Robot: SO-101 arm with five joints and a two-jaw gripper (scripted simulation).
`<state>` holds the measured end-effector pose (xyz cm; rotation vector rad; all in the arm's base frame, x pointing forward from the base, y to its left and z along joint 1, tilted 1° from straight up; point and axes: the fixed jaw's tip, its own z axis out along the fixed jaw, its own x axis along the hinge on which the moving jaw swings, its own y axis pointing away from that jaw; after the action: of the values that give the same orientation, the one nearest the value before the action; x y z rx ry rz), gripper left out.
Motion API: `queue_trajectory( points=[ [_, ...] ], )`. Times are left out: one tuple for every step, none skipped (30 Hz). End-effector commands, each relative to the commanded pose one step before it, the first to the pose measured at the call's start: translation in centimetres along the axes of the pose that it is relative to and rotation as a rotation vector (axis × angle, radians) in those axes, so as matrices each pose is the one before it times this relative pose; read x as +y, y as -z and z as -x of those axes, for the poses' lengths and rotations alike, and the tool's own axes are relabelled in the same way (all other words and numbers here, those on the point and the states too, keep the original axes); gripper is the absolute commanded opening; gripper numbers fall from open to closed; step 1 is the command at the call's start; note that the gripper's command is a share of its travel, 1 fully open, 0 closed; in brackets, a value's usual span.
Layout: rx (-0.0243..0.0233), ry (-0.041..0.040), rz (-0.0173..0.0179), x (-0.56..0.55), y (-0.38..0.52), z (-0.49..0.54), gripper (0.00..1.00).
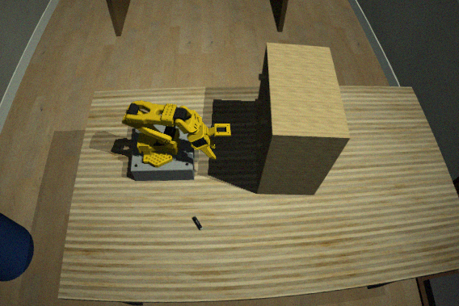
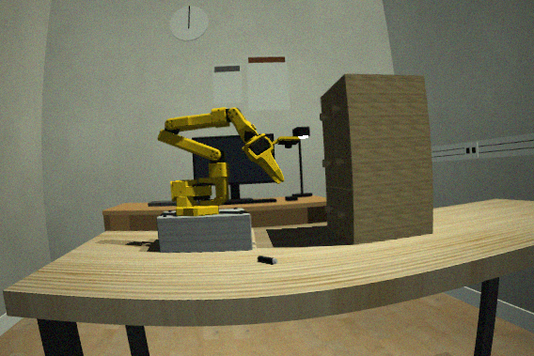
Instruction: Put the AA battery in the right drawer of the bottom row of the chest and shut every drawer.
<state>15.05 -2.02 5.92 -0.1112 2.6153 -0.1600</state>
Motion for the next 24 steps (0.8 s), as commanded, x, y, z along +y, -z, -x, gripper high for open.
queue_trajectory(
  points=[
    [0.01882,-0.11614,-0.00261,-0.096,-0.1595,-0.389,0.21],
    [0.0,0.0,0.0,0.0,0.0,0.0,0.21],
    [0.0,0.0,0.0,0.0,0.0,0.0,0.21],
    [0.00006,-0.02515,-0.00041,-0.012,-0.0003,0.018,0.21],
    [0.00007,-0.02515,-0.00041,-0.012,-0.0004,0.018,0.21],
    [0.00004,-0.02515,-0.00041,-0.012,-0.0003,0.019,0.21],
    [0.00005,-0.02515,-0.00041,-0.012,-0.0004,0.019,0.21],
    [0.00002,-0.02291,-0.00038,-0.011,-0.0003,0.018,0.21],
    [0.00001,0.0,0.0,0.0,0.0,0.0,0.21],
    [-0.00001,0.0,0.0,0.0,0.0,0.0,0.21],
    [0.00001,0.0,0.0,0.0,0.0,0.0,0.21],
    [-0.00001,0.0,0.0,0.0,0.0,0.0,0.21],
    [0.00001,0.0,0.0,0.0,0.0,0.0,0.21],
    [-0.00001,0.0,0.0,0.0,0.0,0.0,0.21],
    [0.00001,0.0,0.0,0.0,0.0,0.0,0.21],
    [-0.00001,0.0,0.0,0.0,0.0,0.0,0.21],
    [0.00001,0.0,0.0,0.0,0.0,0.0,0.21],
    [-0.00001,0.0,0.0,0.0,0.0,0.0,0.21],
    [0.0,0.0,0.0,0.0,0.0,0.0,0.21],
    [0.0,0.0,0.0,0.0,0.0,0.0,0.21],
    [0.00001,0.0,0.0,0.0,0.0,0.0,0.21],
    [-0.00001,0.0,0.0,0.0,0.0,0.0,0.21],
    [0.00001,0.0,0.0,0.0,0.0,0.0,0.21],
    [-0.00001,0.0,0.0,0.0,0.0,0.0,0.21]
  ],
)
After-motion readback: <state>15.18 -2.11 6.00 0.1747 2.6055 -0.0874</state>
